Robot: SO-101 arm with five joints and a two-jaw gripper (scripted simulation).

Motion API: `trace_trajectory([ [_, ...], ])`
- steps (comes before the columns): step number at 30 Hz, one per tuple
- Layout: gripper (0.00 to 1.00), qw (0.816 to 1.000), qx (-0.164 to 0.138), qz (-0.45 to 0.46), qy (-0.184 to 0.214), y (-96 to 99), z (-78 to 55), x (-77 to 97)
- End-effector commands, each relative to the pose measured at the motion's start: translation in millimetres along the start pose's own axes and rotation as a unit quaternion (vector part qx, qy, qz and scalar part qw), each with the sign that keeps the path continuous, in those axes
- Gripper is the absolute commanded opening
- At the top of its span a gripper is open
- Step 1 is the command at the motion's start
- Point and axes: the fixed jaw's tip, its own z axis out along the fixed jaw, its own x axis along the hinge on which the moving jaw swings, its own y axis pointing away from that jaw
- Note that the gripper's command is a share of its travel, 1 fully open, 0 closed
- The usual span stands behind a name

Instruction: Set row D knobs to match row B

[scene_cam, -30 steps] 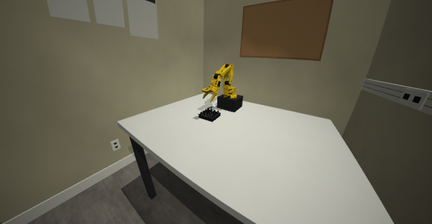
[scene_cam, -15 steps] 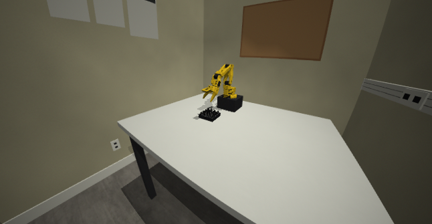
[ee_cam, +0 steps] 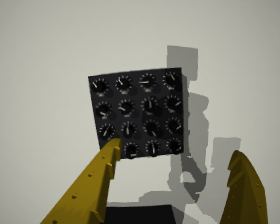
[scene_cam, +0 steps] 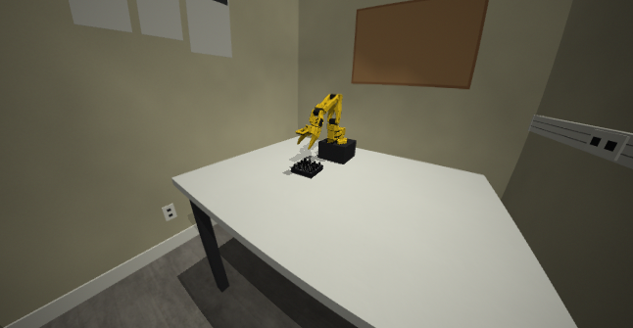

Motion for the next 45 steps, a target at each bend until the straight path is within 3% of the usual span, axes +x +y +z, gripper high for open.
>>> trace_trajectory([
  [1,0.40,1.000,-0.002,0.003,-0.006,1.5,0.6,-4.3],
  [45,0.40,1.000,-0.001,0.004,-0.015,0.3,1.5,-10.4],
])
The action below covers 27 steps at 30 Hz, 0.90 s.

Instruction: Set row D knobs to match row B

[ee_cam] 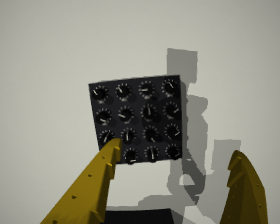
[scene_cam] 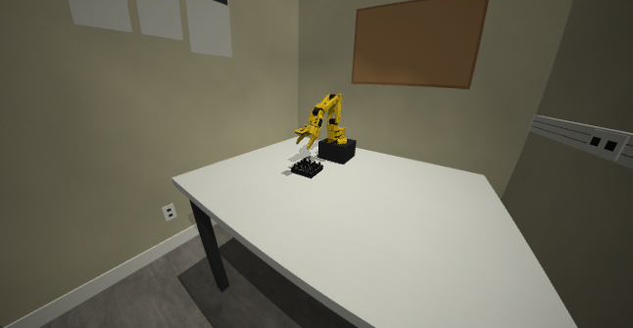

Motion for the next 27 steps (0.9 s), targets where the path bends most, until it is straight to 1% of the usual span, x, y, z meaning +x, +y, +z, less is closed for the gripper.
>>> trace_trajectory([
  [1,0.40,1.000,-0.001,0.004,-0.006,0.5,0.6,-3.6],
  [20,0.40,1.000,-0.001,0.004,-0.006,0.5,0.6,-3.6],
  [21,0.40,1.000,0.000,0.000,-0.002,0.1,-0.7,-0.5],
  [23,0.40,1.000,0.000,0.000,0.000,0.2,-0.4,0.0],
  [27,0.40,1.000,-0.001,0.000,0.017,0.3,2.3,5.5],
])
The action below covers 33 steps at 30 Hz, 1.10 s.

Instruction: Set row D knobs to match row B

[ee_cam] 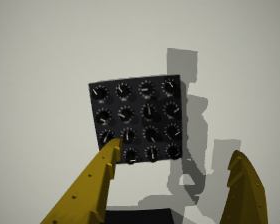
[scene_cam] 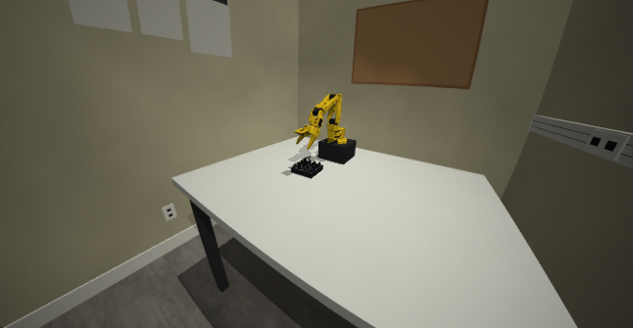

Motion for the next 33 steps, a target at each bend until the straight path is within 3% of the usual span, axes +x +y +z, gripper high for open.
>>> trace_trajectory([
  [1,0.40,1.000,-0.001,0.000,0.024,0.4,3.5,7.8],
  [8,0.40,0.994,-0.004,0.000,0.106,1.3,13.9,35.2],
  [10,0.40,0.994,-0.004,0.000,0.106,1.3,13.9,35.2],
  [19,0.40,0.979,-0.007,0.000,0.201,2.4,20.6,67.7],
  [33,0.40,0.977,-0.008,-0.001,0.214,2.6,21.0,72.0],
])
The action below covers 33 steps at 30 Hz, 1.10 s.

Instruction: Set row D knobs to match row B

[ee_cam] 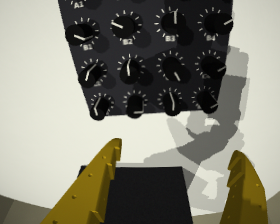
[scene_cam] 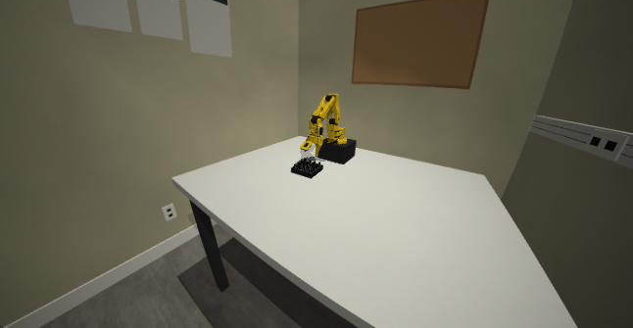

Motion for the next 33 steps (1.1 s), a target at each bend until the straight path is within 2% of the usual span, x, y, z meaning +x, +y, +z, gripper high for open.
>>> trace_trajectory([
  [1,0.40,1.000,-0.001,-0.002,0.004,0.2,0.4,-0.1],
  [16,0.39,0.999,-0.001,-0.042,0.004,0.9,0.4,0.5],
  [28,0.38,0.992,-0.001,-0.123,0.004,2.1,0.4,1.8],
  [33,0.37,0.983,-0.001,-0.183,0.004,2.9,0.4,2.6],
])
